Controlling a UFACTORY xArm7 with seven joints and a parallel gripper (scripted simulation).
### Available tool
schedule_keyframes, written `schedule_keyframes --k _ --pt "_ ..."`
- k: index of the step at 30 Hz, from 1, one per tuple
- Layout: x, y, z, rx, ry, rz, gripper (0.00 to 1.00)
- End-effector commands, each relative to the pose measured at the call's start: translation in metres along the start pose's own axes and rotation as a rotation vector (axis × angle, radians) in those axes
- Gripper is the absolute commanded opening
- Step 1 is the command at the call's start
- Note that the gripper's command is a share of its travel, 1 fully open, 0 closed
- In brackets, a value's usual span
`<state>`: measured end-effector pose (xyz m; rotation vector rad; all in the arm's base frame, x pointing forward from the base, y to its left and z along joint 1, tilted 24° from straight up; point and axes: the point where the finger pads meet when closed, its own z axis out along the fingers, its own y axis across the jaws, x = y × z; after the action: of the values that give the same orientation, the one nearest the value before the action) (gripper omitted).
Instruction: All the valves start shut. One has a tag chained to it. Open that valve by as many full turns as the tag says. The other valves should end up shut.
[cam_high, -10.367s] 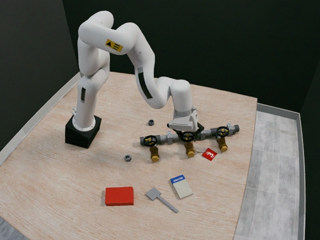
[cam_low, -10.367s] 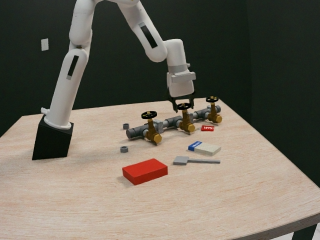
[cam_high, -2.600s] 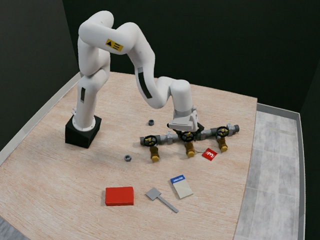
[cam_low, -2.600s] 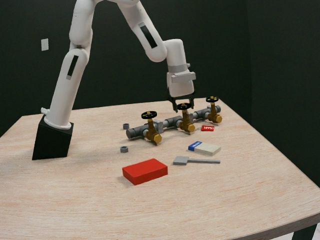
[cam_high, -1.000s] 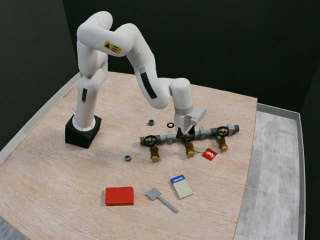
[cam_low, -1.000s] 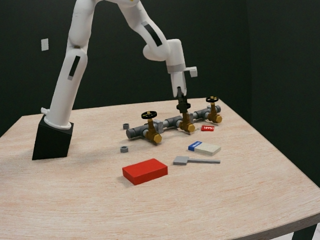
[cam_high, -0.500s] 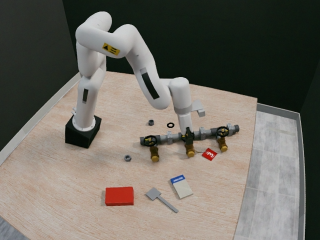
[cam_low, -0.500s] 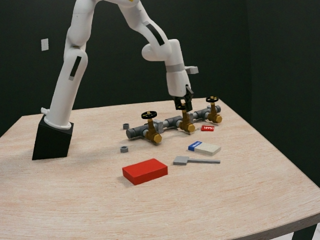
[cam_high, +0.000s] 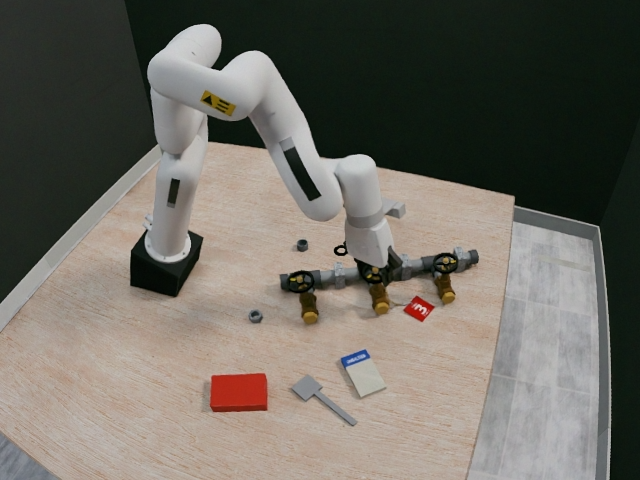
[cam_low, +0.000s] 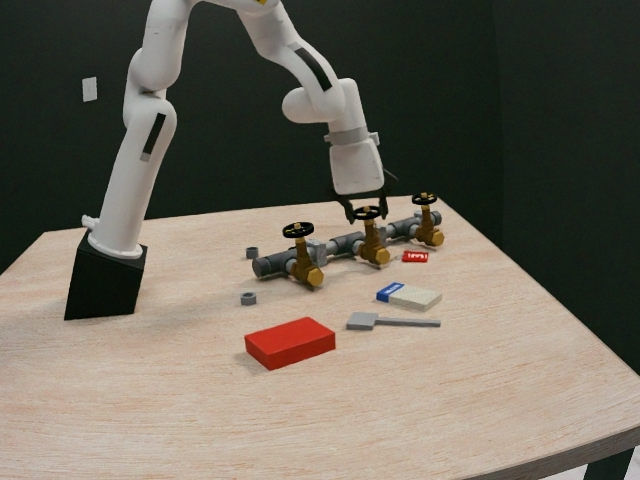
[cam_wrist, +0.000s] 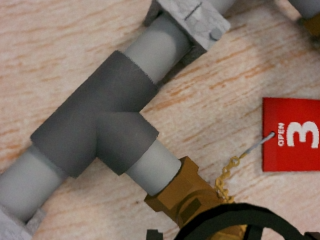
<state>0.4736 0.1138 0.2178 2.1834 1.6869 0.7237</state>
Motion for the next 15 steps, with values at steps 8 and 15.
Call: schedule_keyframes --k 8,15 --pt "0.0011 0.0016 -0.0013 0.066 0.06 -0.23 0.0" --pt "0.0011 0.0016 -0.0013 0.066 0.061 -0.237 1.0"
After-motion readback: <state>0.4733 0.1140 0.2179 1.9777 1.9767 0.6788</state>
